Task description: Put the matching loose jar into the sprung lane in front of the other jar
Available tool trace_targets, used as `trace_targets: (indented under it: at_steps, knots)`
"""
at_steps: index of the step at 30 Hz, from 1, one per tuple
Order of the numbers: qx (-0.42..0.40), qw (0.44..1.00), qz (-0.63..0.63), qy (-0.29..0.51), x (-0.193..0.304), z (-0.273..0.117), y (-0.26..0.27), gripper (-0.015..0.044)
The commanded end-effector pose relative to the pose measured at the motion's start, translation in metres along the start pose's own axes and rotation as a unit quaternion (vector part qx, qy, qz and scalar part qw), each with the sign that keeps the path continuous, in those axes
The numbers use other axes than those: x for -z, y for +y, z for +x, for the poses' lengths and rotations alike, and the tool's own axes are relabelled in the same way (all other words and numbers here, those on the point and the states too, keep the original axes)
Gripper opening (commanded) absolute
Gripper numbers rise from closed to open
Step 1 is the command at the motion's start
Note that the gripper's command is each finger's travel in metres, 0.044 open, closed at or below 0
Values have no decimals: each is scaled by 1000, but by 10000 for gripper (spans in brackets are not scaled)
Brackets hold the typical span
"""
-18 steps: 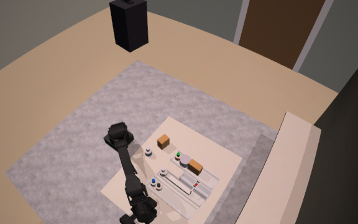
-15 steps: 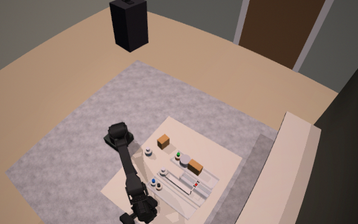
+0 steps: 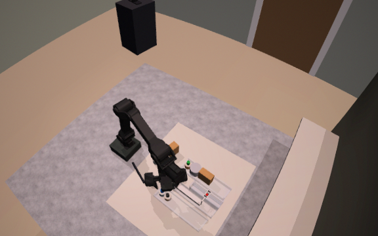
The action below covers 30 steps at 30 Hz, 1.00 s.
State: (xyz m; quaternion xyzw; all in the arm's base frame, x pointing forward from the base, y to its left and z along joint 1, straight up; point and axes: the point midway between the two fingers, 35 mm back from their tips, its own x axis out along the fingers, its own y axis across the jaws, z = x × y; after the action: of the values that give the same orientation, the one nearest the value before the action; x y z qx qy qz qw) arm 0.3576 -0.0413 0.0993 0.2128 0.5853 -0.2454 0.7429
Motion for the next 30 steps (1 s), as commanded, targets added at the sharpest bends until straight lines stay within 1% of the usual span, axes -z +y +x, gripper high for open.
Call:
trace_targets:
  at_steps: [1, 5, 10, 19, 23, 28, 30]
  knots:
    - [1, 991, 124, 41, 71, -17, 4, 440]
    - [15, 970, 234, 69, 123, -28, -9, 440]
    - [46, 926, 362, 95, 180, -34, -35, 440]
    - [49, 921, 374, 97, 190, -33, -35, 440]
    - [49, 921, 374, 97, 197, -4, -35, 440]
    - [49, 921, 374, 97, 199, -2, -35, 440]
    - [49, 921, 374, 97, 201, 7, -35, 440]
